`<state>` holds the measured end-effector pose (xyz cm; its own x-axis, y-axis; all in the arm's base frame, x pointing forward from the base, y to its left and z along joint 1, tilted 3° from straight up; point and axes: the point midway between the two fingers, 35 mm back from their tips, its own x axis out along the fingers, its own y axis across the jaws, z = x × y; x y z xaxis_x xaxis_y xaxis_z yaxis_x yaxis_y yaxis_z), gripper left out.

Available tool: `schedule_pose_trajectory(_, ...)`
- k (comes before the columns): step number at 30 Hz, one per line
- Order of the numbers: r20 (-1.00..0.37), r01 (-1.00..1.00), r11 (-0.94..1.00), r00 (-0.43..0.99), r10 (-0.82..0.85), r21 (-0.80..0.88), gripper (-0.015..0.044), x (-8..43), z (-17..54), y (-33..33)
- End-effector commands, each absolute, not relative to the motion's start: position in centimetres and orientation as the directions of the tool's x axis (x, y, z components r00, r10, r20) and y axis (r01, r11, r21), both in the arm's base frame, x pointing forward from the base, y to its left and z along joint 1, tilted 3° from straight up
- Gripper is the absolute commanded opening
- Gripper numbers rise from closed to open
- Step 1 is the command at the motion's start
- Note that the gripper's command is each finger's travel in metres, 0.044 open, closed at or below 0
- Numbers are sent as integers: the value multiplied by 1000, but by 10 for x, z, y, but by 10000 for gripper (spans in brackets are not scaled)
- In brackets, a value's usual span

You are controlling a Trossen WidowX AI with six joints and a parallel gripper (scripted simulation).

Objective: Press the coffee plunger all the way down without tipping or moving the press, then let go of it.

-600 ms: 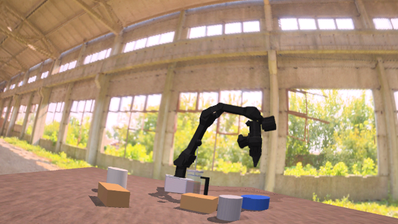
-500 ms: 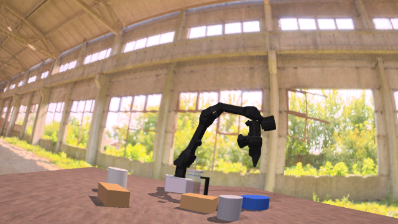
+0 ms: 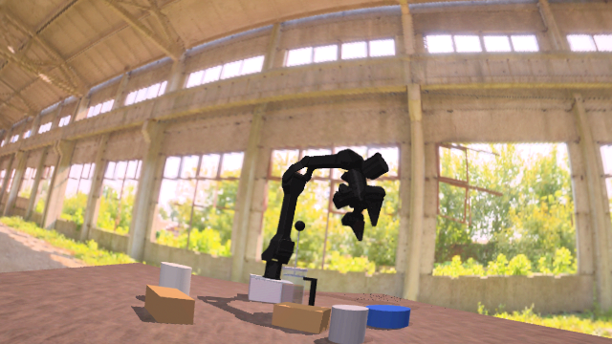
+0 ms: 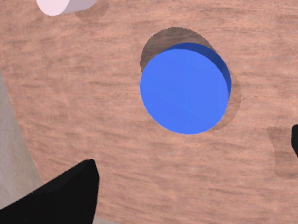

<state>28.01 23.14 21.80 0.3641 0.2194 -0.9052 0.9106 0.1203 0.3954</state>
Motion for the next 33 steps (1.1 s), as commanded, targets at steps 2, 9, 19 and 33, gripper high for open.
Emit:
schedule_pose_trajectory(2, -821, 657, 496, 489, 294, 569, 440, 278, 247, 162)
schedule_pose_trajectory(9, -743, 380, 705, 593, 310, 598, 440, 267, 262, 119)
schedule_pose_trajectory(19, -604, -37, 922, 746, 281, 384, 440, 243, 274, 66)
schedule_pose_trajectory(33, -494, -227, 972, 840, 223, 53, 440, 223, 246, 38)
